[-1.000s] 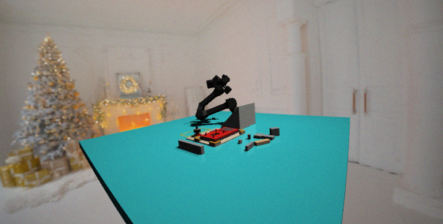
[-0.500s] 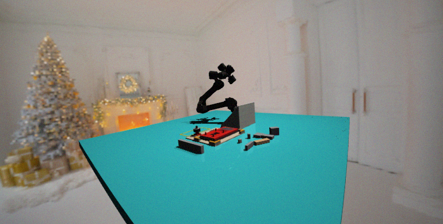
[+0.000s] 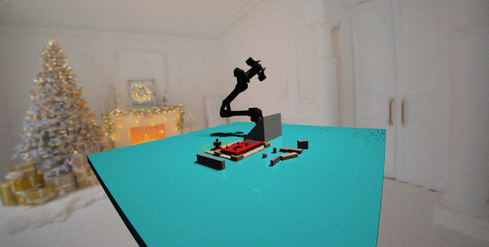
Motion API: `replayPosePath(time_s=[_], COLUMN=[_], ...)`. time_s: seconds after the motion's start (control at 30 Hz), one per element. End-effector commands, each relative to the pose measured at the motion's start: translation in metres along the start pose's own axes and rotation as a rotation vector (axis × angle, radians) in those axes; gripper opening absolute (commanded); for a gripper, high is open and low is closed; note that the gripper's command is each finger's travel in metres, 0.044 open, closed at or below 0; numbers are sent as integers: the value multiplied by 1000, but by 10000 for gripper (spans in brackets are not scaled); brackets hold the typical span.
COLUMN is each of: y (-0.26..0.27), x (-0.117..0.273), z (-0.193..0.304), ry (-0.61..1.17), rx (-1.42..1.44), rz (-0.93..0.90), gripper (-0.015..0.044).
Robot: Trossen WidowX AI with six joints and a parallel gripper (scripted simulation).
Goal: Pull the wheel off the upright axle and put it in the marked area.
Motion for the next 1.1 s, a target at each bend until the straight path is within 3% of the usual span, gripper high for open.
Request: replayPosePath(time_s=[0.0, 0.47, 1.07], y=[12, 38, 41], x=[0, 44, 169], z=[-41, -158, -259], ry=[-189, -751, -1415], rx=[-45, -182, -371], rz=[-24, -90, -96], gripper=[300, 300, 300])
Point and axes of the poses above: the point midway between the two fingers, 35 mm back from their tips, its own x axis back along the fingers, its own y axis across the jaws, z = x × y, the point moved 3 cm from there along x, back along the fingers
